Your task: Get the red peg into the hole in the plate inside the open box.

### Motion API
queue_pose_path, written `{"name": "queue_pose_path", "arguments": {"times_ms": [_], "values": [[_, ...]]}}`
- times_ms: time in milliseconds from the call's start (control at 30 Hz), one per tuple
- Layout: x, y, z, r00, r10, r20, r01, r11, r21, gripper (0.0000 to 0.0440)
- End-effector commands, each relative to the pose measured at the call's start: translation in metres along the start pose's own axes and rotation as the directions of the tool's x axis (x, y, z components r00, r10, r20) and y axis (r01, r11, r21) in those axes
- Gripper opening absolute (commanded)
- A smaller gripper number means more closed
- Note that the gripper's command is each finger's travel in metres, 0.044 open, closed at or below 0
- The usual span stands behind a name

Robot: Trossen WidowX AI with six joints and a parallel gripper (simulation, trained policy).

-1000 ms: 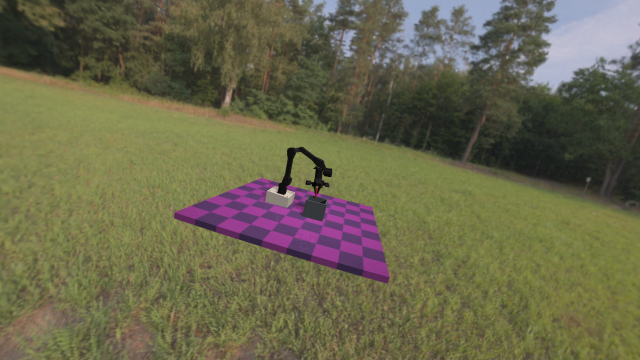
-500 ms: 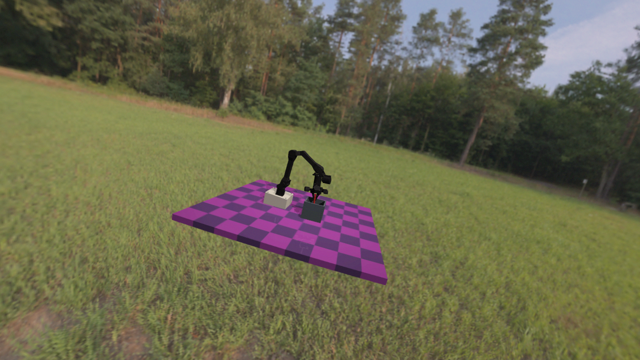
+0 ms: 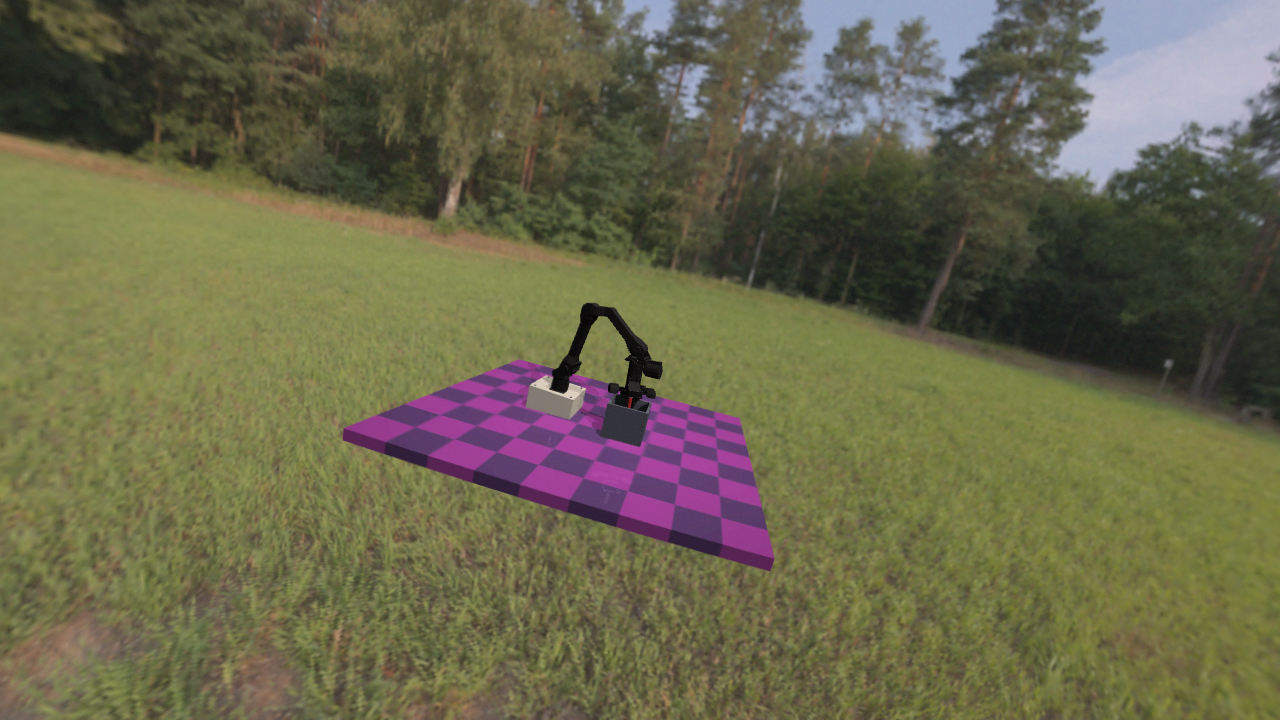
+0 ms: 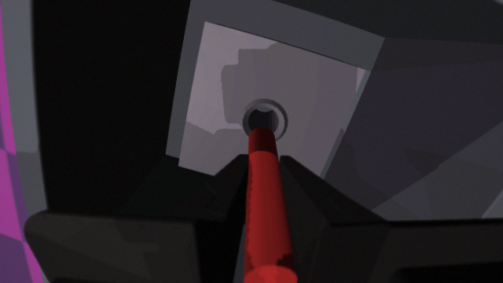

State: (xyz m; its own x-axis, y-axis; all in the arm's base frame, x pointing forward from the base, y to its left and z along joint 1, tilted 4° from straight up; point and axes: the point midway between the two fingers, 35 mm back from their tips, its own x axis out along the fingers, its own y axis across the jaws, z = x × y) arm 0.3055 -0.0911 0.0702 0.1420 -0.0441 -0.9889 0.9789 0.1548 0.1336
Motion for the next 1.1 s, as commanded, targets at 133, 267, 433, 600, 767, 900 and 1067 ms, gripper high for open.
{"name": "queue_pose_path", "arguments": {"times_ms": [133,267,433,600,767,900,1067], "values": [[0.02,0.0,0.001,1.0,-0.019,-0.012,0.019,0.999,-0.029,0.0],[0.026,0.0,0.003,0.999,-0.035,-0.012,0.034,0.998,-0.044,0.004],[0.028,0.002,0.002,0.998,-0.052,-0.034,0.05,0.997,-0.059,0.0112],[0.024,0.004,0.003,0.996,-0.048,-0.081,0.044,0.998,-0.05,0.014],[0.012,0.008,0.005,0.99,-0.026,-0.137,0.022,0.999,-0.03,0.0168],[0.003,0.012,0.007,0.985,-0.004,-0.175,0.001,1.0,-0.016,0.0183],[-0.008,0.017,0.011,0.977,0.029,-0.212,-0.03,1.0,-0.002,0.02]]}}
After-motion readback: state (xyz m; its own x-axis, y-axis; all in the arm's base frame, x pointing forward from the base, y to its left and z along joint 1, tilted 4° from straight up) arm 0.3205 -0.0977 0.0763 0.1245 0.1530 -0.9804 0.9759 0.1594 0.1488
